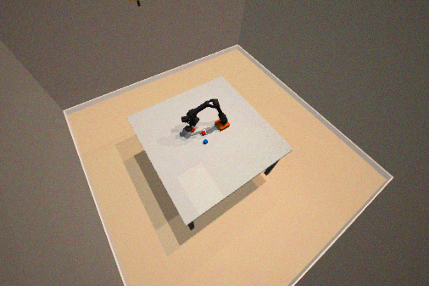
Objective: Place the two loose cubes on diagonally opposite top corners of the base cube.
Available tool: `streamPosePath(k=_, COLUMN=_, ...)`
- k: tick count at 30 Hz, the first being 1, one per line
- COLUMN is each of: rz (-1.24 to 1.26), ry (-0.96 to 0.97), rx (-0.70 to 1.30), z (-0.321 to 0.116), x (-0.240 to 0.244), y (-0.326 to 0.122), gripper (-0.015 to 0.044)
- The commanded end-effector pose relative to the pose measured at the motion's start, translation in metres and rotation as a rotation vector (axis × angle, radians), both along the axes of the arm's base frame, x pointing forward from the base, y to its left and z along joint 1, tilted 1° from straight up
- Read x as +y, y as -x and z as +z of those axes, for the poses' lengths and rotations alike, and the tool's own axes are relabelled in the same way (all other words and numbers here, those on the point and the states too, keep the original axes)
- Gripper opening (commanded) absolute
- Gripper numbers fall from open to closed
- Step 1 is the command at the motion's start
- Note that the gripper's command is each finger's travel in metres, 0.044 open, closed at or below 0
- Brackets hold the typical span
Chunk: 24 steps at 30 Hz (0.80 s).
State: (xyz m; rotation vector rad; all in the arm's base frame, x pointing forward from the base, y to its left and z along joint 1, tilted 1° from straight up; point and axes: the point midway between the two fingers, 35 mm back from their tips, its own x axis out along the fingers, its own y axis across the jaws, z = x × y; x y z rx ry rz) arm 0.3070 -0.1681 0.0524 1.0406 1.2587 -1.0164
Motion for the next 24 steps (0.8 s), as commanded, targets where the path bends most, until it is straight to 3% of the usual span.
streamPosePath(k=1, rz=0.005, ry=-0.005, rx=-0.002, z=-0.005, x=0.001, y=0.000, gripper=0.0265)
streamPosePath(k=17, rz=0.005, ry=-0.005, rx=-0.002, z=-0.029, x=0.001, y=-0.001, gripper=0.0265)
streamPosePath(k=23, rz=0.005, ry=-0.005, rx=-0.002, z=-0.029, x=0.001, y=-0.001, gripper=0.0108)
streamPosePath(k=24, rz=0.005, ry=-0.005, rx=-0.002, z=-0.029, x=0.001, y=-0.001, gripper=0.0105)
